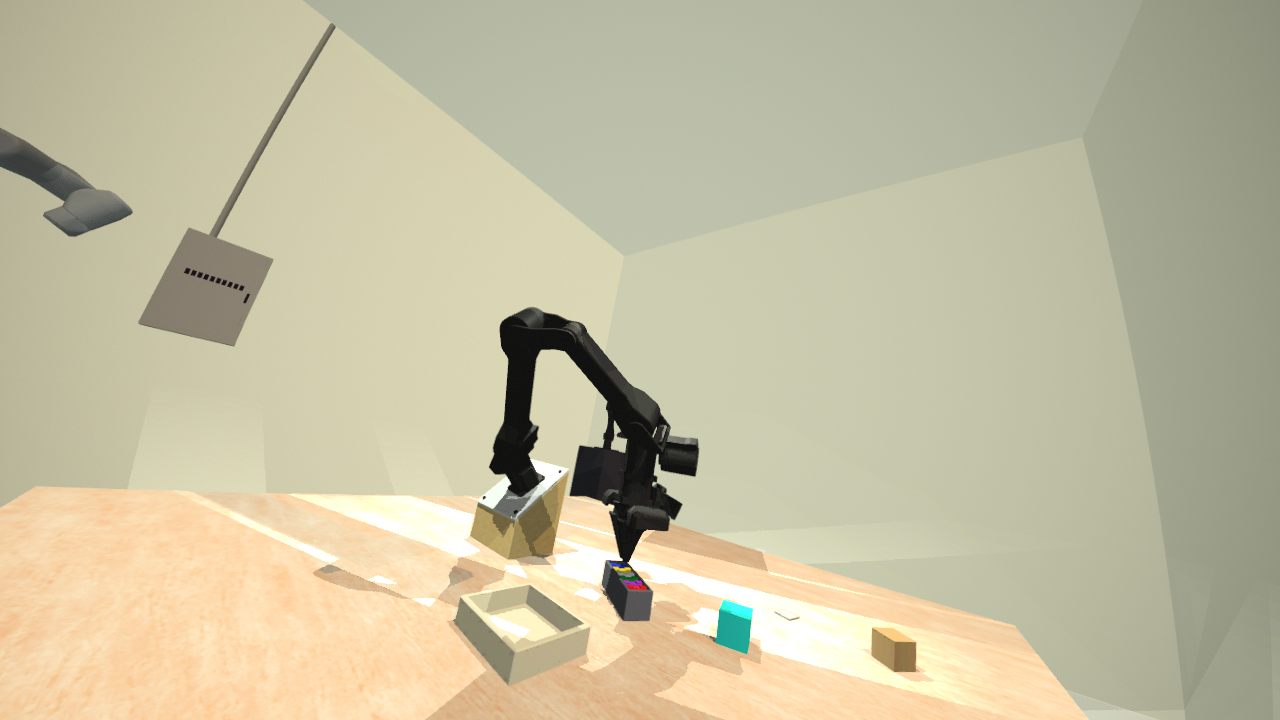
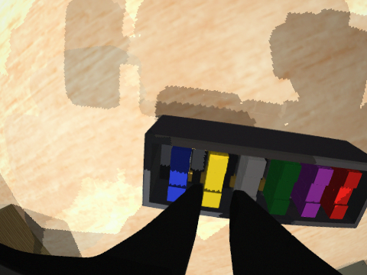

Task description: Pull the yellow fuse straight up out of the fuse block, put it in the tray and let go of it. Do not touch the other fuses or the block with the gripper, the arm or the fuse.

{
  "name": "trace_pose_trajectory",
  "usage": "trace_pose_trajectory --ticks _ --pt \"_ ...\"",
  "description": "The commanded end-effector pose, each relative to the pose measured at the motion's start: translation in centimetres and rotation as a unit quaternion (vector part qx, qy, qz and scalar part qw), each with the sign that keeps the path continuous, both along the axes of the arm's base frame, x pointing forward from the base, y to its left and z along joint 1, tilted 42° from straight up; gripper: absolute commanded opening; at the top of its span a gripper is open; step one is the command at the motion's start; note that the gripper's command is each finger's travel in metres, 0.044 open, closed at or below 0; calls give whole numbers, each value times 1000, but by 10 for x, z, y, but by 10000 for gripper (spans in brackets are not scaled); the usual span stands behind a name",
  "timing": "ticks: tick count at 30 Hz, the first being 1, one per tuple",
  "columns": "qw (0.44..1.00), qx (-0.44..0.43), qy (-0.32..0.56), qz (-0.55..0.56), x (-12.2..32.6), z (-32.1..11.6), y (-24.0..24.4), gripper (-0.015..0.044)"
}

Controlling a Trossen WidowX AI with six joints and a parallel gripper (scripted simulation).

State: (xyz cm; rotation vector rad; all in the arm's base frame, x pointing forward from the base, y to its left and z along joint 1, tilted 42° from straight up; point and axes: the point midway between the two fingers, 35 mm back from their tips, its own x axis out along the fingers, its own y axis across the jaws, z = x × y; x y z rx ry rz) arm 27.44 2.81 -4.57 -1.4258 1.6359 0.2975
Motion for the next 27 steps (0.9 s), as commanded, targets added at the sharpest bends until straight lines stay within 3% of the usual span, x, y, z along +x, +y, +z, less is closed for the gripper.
trace_pose_trajectory --ticks 1,27 --pt "1000 -3 2 1 0 -4 -4 65" --pt "1000 -3 2 1 1 -12 -12 65"
